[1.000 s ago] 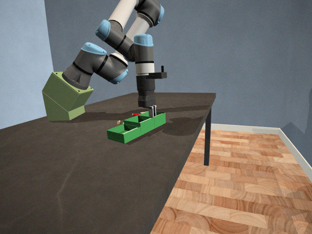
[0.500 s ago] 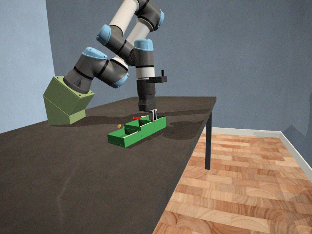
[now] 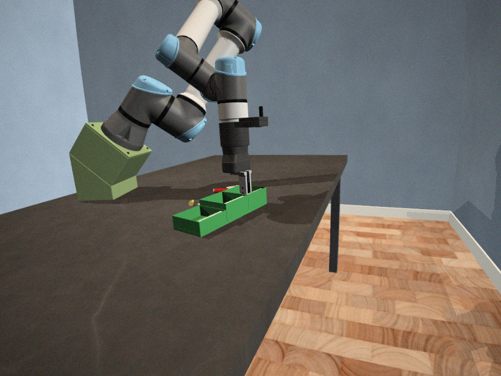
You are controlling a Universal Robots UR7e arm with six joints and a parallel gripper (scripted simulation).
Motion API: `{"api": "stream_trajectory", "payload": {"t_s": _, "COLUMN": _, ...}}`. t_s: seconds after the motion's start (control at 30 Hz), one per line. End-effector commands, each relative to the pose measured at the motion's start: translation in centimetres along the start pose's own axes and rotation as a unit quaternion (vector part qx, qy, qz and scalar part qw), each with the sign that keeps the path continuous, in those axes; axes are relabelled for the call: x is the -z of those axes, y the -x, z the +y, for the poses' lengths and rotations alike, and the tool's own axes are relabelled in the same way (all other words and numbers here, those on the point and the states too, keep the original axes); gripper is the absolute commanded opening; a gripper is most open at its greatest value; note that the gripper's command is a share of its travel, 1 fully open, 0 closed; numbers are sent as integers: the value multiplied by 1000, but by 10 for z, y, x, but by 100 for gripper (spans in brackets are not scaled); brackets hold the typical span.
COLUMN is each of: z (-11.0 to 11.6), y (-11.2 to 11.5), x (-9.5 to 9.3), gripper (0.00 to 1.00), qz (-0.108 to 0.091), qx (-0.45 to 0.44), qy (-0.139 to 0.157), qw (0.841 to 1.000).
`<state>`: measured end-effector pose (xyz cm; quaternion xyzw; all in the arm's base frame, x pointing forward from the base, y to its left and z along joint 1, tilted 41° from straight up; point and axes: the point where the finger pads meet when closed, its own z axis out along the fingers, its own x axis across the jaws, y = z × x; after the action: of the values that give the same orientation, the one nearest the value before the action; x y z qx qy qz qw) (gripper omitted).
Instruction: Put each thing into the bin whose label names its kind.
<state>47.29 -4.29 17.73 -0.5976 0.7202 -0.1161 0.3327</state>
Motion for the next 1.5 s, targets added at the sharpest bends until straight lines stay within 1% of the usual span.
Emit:
{"api": "stream_trajectory", "payload": {"t_s": 0.0, "z": 0, "y": 0, "x": 8, "gripper": 31, "qz": 0, "qx": 0, "qy": 0, "qw": 1000}}
{"api": "stream_trajectory", "payload": {"t_s": 0.07, "z": 0, "y": 0, "x": 8, "gripper": 31, "qz": 0, "qx": 0, "qy": 0, "qw": 1000}}
{"api": "stream_trajectory", "payload": {"t_s": 0.3, "z": 0, "y": 0, "x": 17, "gripper": 31, "qz": 0, "qx": 0, "qy": 0, "qw": 1000}}
{"api": "stream_trajectory", "payload": {"t_s": 0.53, "z": 0, "y": 0, "x": 45, "gripper": 31, "qz": 0, "qx": 0, "qy": 0, "qw": 1000}}
{"api": "stream_trajectory", "payload": {"t_s": 0.87, "z": 0, "y": 0, "x": 46, "gripper": 31, "qz": 0, "qx": 0, "qy": 0, "qw": 1000}}
{"api": "stream_trajectory", "payload": {"t_s": 1.13, "z": 0, "y": 0, "x": 113, "gripper": 31, "qz": 0, "qx": 0, "qy": 0, "qw": 1000}}
{"api": "stream_trajectory", "payload": {"t_s": 1.2, "z": 0, "y": 0, "x": 113, "gripper": 31, "qz": 0, "qx": 0, "qy": 0, "qw": 1000}}
{"api": "stream_trajectory", "payload": {"t_s": 1.37, "z": 0, "y": 0, "x": 154, "gripper": 31, "qz": 0, "qx": 0, "qy": 0, "qw": 1000}}
{"api": "stream_trajectory", "payload": {"t_s": 1.43, "z": -1, "y": 0, "x": 168, "gripper": 31, "qz": 0, "qx": 0, "qy": 0, "qw": 1000}}
{"api": "stream_trajectory", "payload": {"t_s": 1.47, "z": 0, "y": 0, "x": 172, "gripper": 31, "qz": 0, "qx": 0, "qy": 0, "qw": 1000}}
